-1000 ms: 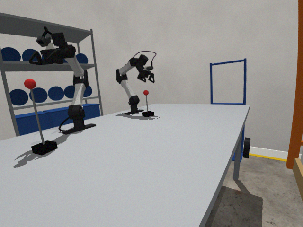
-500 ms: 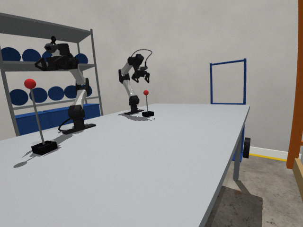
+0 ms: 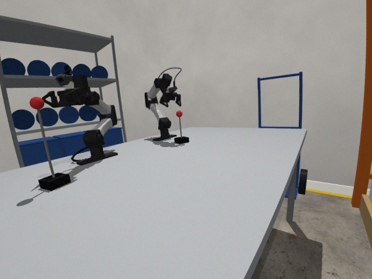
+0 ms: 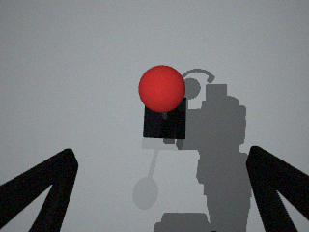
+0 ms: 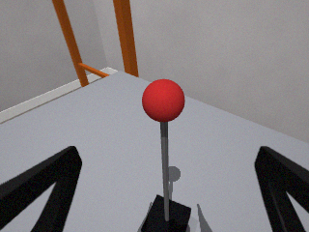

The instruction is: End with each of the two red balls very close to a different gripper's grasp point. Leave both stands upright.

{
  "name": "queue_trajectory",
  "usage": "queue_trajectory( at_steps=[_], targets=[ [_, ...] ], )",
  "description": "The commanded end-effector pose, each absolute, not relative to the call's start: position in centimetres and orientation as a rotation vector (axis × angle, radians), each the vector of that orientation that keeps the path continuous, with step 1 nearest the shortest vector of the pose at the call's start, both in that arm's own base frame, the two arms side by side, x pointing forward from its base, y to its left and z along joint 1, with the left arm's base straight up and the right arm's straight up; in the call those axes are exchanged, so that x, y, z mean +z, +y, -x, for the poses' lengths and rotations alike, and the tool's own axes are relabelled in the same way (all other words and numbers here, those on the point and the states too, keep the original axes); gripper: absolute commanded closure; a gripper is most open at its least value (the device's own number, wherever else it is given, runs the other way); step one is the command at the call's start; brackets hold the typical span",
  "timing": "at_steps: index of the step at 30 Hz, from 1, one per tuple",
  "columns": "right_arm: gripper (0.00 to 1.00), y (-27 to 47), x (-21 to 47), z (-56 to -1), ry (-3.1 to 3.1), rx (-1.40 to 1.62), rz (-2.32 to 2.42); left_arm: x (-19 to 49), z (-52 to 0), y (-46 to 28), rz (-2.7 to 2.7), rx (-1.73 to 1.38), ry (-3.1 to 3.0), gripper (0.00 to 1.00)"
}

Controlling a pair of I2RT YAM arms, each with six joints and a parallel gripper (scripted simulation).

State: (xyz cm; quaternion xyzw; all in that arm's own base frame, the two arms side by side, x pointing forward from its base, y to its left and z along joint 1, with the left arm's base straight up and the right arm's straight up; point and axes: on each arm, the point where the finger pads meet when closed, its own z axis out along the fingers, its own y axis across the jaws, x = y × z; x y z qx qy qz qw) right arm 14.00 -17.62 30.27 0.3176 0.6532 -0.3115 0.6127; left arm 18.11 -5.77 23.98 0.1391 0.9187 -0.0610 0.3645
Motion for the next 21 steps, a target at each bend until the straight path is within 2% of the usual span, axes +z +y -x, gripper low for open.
queue_trajectory(
  at_steps=[1,8,21],
  targets=[
    [0.00,-17.7,30.7,-14.4,1.422,-0.698,-0.679,24.3,-18.5,-5.9,-0.365,-0.146,2.313,0.00],
    [0.00,-18.2,28.0,-14.7,1.454,-0.689,-0.701,24.5,-18.6,-6.0,-0.368,-0.152,2.311,0.00],
    [0.00,-18.5,30.1,-14.8,1.424,-0.702,-0.689,23.2,-19.6,-6.4,-0.368,-0.151,2.329,0.00]
  ],
)
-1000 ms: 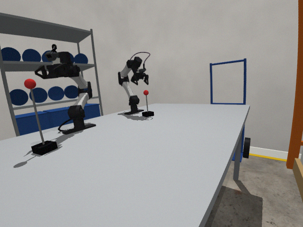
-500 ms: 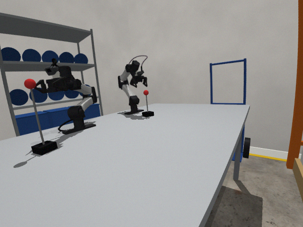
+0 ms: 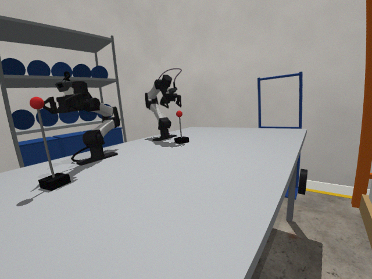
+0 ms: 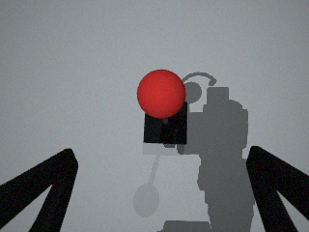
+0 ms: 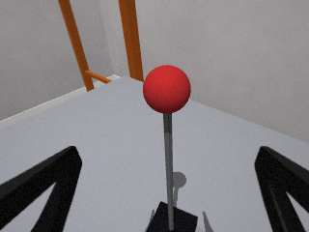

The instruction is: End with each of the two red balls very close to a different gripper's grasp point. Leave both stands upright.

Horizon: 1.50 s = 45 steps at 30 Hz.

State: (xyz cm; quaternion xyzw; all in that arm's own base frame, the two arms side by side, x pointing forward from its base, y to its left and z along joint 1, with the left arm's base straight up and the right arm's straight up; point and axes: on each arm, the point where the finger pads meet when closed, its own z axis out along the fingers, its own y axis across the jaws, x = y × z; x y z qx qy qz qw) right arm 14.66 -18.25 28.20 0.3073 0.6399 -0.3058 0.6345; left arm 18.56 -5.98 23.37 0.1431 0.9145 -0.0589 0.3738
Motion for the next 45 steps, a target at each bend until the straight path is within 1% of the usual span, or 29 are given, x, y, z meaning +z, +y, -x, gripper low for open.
queue_trajectory(
  at_steps=[1,22,45],
  targets=[
    [0.00,-18.7,29.7,-15.0,1.432,-0.700,-0.693,23.0,-19.8,-6.5,-0.368,-0.151,2.328,0.00],
    [0.00,-23.9,30.2,-19.2,1.422,-0.703,-0.688,18.5,-24.0,-7.8,-0.368,-0.154,2.326,0.00],
    [0.00,-24.4,30.2,-19.6,1.424,-0.702,-0.689,19.1,-24.2,-7.9,-0.366,-0.156,2.310,0.00]
  ],
)
